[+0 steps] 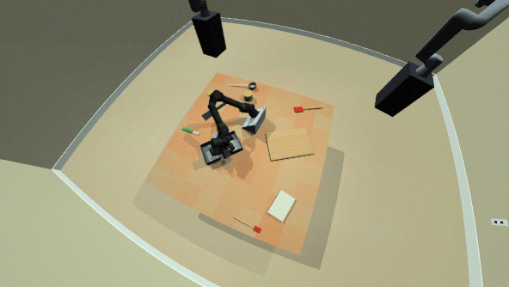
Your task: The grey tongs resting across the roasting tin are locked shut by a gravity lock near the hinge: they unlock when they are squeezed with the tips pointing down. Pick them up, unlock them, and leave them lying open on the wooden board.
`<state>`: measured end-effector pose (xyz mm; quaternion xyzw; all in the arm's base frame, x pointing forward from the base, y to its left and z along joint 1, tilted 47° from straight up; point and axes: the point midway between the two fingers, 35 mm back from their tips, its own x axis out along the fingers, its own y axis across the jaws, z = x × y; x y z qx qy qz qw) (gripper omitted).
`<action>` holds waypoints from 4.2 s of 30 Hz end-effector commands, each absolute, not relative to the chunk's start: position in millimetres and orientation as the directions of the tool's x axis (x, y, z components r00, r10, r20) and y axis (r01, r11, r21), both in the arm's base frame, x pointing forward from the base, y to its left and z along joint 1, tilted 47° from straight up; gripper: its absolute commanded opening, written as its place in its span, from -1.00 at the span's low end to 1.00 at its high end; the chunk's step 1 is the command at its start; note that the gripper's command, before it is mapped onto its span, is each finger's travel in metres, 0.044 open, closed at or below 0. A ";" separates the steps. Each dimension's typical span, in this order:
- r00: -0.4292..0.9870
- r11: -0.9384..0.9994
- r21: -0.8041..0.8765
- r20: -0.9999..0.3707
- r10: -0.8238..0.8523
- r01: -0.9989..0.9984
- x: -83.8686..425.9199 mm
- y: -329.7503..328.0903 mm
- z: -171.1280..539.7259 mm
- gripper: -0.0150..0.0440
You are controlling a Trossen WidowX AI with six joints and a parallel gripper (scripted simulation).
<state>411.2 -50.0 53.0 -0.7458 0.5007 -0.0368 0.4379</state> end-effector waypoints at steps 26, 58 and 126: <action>0.495 -0.115 -0.684 -0.390 -0.777 -0.720 406.2 6.2 104.7 -1.00; 0.335 0.140 -0.639 -0.562 -0.756 -0.757 414.9 8.0 94.8 -1.00; 0.070 0.043 -0.142 -0.702 -0.708 -0.989 326.0 225.8 -61.5 -1.00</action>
